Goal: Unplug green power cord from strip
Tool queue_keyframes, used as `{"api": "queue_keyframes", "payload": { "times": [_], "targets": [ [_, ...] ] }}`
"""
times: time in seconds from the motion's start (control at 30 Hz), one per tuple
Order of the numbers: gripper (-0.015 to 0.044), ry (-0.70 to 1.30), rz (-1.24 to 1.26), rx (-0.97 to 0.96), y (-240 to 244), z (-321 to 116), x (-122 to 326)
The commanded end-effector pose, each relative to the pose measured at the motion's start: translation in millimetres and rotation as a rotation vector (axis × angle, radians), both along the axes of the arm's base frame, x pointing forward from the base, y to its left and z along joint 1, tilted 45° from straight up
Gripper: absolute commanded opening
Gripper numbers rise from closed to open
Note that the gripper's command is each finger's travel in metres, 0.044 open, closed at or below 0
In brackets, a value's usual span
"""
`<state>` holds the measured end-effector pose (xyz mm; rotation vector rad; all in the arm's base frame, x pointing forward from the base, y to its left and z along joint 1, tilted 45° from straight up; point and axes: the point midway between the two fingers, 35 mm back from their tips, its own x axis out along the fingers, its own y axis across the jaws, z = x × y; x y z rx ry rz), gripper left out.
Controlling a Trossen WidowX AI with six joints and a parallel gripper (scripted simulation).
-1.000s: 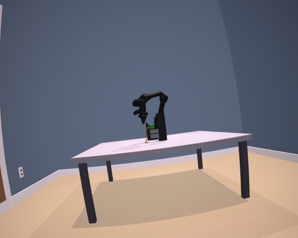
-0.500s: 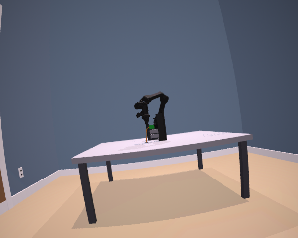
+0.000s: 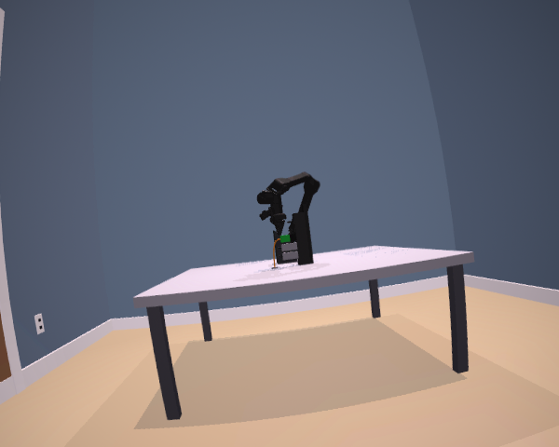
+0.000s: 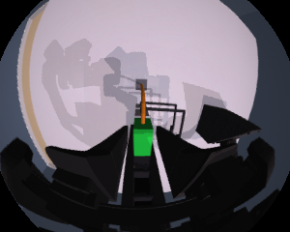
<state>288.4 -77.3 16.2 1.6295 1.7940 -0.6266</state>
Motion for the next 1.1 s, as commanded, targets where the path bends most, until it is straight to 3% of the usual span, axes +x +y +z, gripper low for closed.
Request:
{"api": "queue_keyframes", "payload": {
  "times": [0.0, 0.73, 0.87, 1.07],
  "targets": [
    [0.016, 0.008, 0.001, 0.007, 6.7, 3.2, -1.9],
    [0.016, 0.008, 0.001, 0.008, 20.3, -0.6, -3.8],
    [0.0055, 0.005, 0.001, 0.004, 17.6, 0.6, -3.4],
    [0.0015, 0.005, 0.001, 0.004, 17.6, 0.6, -3.4]
  ]
}}
